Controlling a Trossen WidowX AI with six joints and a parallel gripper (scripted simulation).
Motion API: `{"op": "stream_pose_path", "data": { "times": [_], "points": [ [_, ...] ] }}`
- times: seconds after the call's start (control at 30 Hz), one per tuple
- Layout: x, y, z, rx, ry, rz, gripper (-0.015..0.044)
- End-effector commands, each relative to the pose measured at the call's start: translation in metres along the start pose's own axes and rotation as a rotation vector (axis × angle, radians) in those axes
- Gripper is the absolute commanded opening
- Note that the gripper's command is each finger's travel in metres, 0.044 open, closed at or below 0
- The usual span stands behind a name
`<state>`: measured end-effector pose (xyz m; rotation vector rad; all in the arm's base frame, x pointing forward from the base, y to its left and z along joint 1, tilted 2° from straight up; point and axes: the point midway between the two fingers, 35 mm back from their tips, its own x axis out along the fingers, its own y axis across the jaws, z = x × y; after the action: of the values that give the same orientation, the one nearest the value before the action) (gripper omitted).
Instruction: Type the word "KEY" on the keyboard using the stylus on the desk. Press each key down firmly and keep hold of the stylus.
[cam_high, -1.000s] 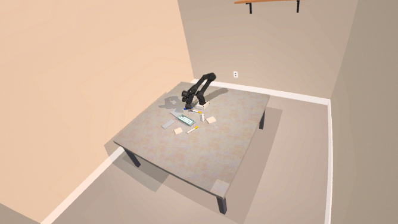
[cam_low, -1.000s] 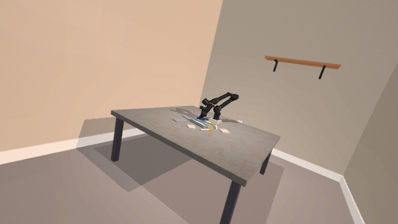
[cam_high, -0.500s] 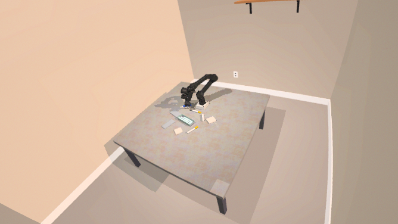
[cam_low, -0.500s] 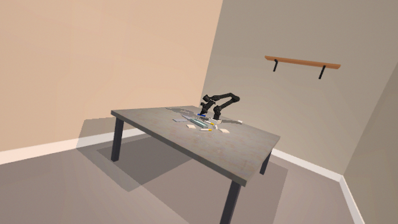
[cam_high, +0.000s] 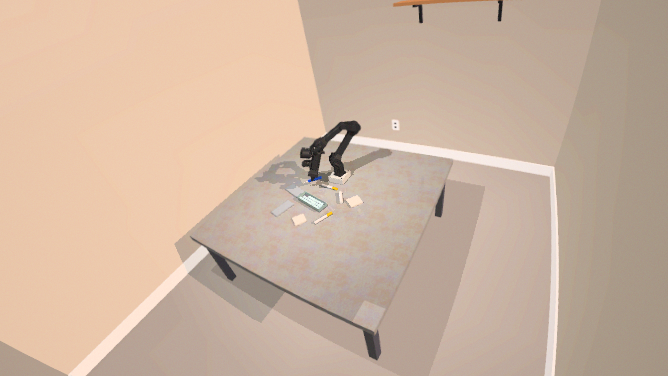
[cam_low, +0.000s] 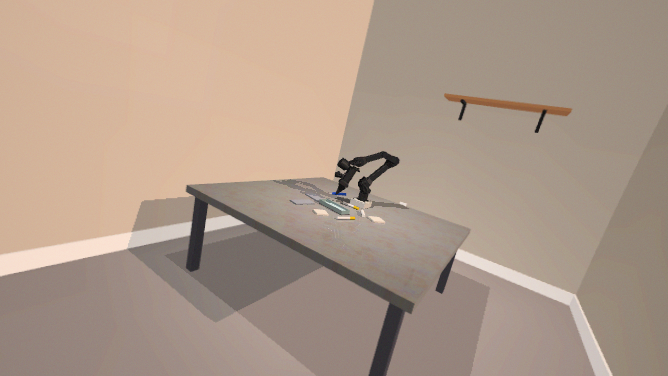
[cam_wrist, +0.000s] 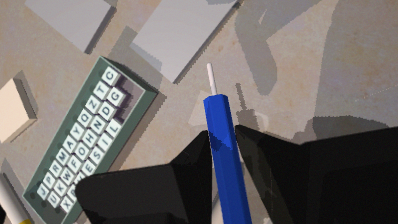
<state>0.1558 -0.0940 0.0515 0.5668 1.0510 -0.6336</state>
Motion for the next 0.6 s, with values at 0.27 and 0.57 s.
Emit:
{"op": "stream_pose_path", "data": {
  "times": [0.27, 0.57],
  "points": [
    [-0.001, 0.041, 0.001, 0.118, 0.202, 0.130, 0.0000],
    [-0.007, 0.073, -0.002, 0.239, 0.396, 0.207, 0.0000]
  ]
}}
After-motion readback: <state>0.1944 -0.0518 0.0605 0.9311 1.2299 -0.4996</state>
